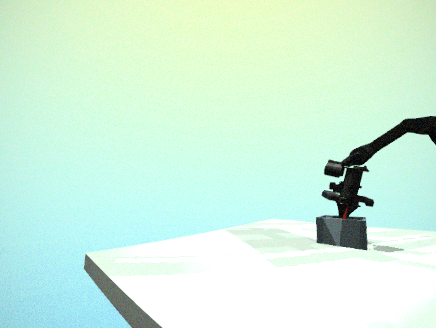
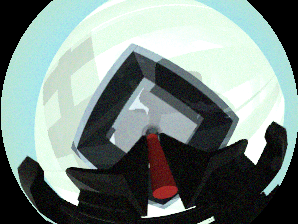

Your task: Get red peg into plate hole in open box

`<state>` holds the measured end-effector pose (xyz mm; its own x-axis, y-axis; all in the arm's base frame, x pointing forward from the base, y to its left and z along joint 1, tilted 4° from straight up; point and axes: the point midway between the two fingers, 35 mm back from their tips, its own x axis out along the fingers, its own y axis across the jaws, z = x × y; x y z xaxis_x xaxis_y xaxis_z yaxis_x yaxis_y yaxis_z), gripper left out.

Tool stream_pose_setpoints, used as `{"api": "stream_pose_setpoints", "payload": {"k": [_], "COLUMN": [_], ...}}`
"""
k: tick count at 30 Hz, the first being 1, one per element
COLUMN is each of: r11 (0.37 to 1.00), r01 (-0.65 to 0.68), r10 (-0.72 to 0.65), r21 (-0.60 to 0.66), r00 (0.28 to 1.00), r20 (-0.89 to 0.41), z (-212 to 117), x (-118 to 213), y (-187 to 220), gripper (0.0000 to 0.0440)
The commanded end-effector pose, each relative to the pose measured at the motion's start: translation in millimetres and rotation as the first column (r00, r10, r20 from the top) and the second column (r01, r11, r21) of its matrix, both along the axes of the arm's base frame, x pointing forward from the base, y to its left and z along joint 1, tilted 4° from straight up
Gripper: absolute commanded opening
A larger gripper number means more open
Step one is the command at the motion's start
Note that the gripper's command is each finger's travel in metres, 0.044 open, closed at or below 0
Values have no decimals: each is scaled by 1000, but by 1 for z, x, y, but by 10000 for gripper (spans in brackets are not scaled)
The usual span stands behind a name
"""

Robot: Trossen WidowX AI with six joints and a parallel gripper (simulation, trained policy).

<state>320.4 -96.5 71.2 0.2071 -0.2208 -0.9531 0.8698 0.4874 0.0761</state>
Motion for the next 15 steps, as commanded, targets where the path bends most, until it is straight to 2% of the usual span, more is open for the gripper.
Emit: {"api": "stream_pose_setpoints", "payload": {"k": [1, 5, 12, 15], "r11": [1000, 999, 999, 998], "r01": [-10, -29, -52, -65], "r10": [11, 30, 52, 65], "r21": [13, 13, 5, -3], "r00": [1000, 998, 994, 994], "r20": [-29, -55, -93, -88], "z": [-15, -22, -25, -24], "x": [2, 3, 10, 18], "y": [-3, -6, -12, -17], "gripper": [57, 147, 158, 216]}}
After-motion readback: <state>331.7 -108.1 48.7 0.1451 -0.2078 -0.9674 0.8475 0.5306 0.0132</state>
